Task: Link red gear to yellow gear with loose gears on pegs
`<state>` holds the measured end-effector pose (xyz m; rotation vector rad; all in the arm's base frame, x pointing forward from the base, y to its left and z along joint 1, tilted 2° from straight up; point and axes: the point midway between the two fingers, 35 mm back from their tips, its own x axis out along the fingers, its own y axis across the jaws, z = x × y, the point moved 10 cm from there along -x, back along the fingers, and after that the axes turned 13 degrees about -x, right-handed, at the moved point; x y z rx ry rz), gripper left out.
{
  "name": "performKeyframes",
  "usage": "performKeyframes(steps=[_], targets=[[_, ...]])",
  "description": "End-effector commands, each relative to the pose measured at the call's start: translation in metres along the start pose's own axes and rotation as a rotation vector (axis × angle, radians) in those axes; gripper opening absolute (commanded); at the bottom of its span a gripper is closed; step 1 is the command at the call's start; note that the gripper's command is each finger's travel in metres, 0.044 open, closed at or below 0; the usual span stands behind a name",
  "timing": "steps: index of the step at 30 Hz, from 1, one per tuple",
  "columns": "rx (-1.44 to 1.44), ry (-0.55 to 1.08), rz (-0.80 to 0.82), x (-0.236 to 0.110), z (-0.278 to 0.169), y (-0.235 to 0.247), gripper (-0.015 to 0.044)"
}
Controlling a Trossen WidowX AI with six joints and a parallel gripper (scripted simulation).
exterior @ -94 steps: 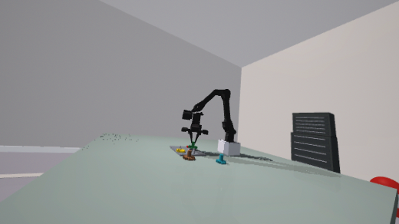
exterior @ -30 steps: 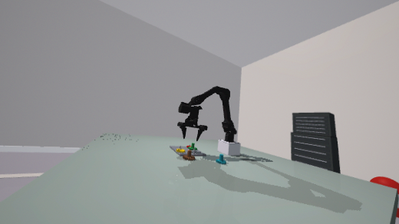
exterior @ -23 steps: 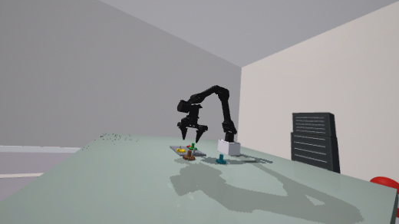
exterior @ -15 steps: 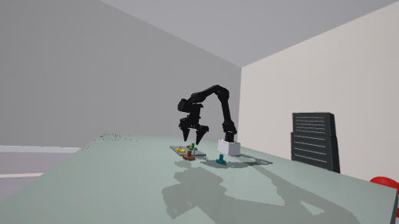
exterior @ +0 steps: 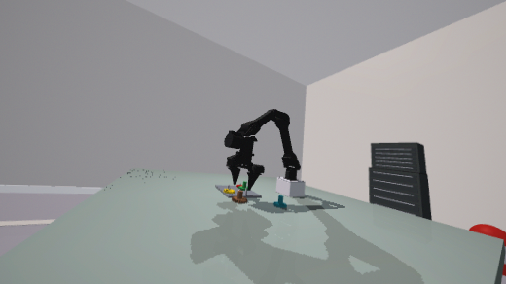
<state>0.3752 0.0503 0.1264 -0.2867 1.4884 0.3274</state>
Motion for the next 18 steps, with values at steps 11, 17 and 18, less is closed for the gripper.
performKeyframes(steps=[11, 17, 18], targets=[[0.004, -0.002, -0.003, 0.022, 0.0, 0.0, 0.044], [0.004, -0.002, -0.003, 0.027, 0.0, 0.0, 0.044], [0.004, -0.002, -0.003, 0.027, 0.0, 0.0, 0.044]])
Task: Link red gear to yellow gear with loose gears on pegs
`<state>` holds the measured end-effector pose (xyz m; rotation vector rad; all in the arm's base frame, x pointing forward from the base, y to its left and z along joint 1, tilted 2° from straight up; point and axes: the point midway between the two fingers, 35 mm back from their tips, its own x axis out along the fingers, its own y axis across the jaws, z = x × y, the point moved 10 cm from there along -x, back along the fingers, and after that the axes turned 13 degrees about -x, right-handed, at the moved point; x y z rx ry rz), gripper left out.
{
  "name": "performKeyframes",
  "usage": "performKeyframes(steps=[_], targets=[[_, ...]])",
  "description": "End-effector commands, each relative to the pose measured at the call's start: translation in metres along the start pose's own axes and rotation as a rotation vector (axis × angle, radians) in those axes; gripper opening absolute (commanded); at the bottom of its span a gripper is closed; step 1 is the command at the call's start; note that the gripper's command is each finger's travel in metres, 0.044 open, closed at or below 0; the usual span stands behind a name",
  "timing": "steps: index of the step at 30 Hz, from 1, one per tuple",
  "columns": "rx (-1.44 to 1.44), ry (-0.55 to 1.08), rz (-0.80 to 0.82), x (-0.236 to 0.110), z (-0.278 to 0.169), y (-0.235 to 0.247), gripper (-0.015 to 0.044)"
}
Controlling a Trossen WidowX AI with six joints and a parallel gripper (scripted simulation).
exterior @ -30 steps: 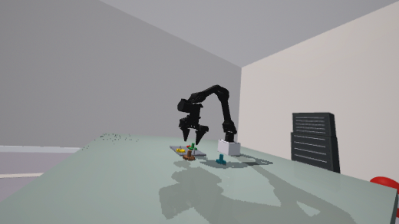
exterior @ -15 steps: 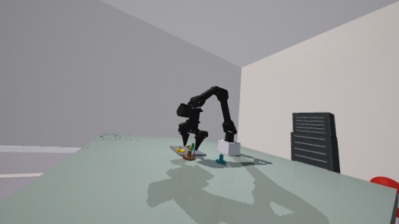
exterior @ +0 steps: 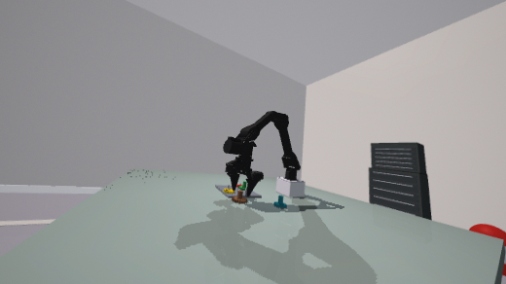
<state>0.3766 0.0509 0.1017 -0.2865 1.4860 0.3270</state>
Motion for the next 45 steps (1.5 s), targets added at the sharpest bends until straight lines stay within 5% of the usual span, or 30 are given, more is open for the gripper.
performKeyframes(steps=[1, 15, 23, 45], targets=[[0.004, 0.001, -0.003, 0.002, 0.0, 0.0, 0.044], [0.004, 0.001, -0.003, 0.002, 0.0, 0.0, 0.0073], [0.004, 0.001, -0.003, 0.002, 0.0, 0.0, 0.0], [0.004, 0.0, -0.003, -0.062, 0.005, 0.0, 0.0]])
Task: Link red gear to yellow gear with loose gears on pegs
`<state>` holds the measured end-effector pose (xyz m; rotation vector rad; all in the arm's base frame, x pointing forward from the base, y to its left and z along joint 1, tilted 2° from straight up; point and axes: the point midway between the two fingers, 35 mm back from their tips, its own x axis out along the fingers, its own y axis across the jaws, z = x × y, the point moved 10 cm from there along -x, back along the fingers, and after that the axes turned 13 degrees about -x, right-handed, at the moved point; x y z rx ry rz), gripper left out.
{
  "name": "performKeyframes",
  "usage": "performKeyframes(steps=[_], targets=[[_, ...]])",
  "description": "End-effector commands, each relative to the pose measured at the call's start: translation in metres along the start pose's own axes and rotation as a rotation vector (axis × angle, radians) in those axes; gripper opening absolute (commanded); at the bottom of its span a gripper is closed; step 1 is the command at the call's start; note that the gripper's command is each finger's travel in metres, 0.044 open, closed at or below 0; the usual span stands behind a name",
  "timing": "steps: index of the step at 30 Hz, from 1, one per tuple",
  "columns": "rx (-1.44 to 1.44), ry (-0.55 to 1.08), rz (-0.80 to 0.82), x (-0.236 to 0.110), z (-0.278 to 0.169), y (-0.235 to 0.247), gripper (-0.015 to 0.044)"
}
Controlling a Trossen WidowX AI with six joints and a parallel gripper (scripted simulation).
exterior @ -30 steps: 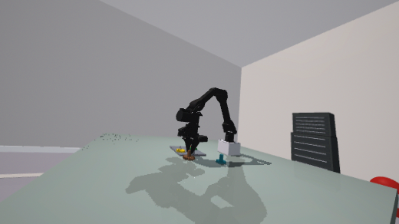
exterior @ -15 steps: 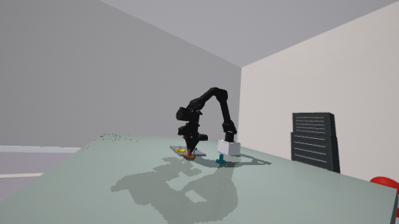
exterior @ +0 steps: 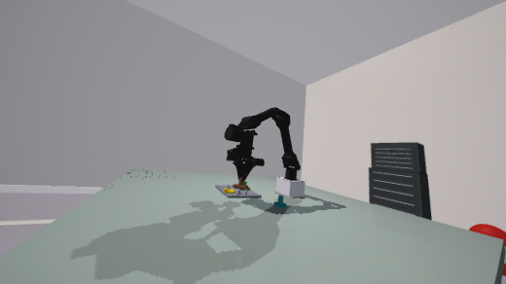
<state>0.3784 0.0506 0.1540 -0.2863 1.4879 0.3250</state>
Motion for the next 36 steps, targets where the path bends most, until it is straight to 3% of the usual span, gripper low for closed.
performKeyframes(steps=[1, 24, 36], targets=[[0.003, -0.002, -0.002, -0.013, 0.0, 0.0, 0.0], [0.003, -0.001, -0.002, -0.088, -0.01, 0.004, 0.0], [0.003, 0.0, -0.003, -0.082, -0.02, -0.004, 0.0]])
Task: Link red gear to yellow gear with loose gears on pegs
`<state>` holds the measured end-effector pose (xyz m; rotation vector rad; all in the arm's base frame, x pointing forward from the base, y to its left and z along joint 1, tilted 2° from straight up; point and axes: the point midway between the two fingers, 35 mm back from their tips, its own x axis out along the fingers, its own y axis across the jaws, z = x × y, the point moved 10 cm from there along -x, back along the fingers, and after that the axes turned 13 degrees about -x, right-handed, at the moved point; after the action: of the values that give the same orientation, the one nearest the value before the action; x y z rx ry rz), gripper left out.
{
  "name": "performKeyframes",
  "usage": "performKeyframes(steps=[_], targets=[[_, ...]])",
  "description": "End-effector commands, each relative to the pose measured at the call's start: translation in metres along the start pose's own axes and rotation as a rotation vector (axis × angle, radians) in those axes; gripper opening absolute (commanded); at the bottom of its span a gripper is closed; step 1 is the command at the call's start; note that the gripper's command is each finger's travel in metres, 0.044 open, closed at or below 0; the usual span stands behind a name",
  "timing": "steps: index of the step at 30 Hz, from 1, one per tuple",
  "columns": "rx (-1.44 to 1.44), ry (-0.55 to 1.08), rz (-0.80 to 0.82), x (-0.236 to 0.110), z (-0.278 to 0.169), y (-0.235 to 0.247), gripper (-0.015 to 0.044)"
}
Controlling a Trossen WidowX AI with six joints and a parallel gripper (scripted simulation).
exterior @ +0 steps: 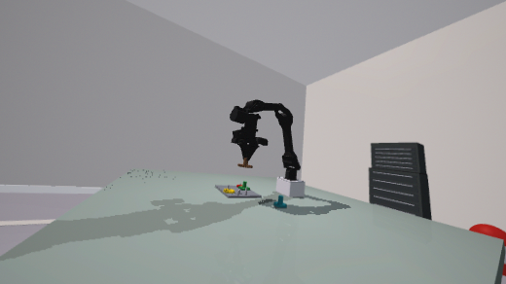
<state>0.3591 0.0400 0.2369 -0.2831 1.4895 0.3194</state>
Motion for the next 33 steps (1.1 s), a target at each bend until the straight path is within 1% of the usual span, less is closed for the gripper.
performKeyframes(steps=[1, 33], targets=[[-0.003, -0.001, -0.001, 0.003, -0.004, -0.004, 0.0], [-0.003, 0.002, -0.004, 0.034, -0.043, -0.031, 0.0]])
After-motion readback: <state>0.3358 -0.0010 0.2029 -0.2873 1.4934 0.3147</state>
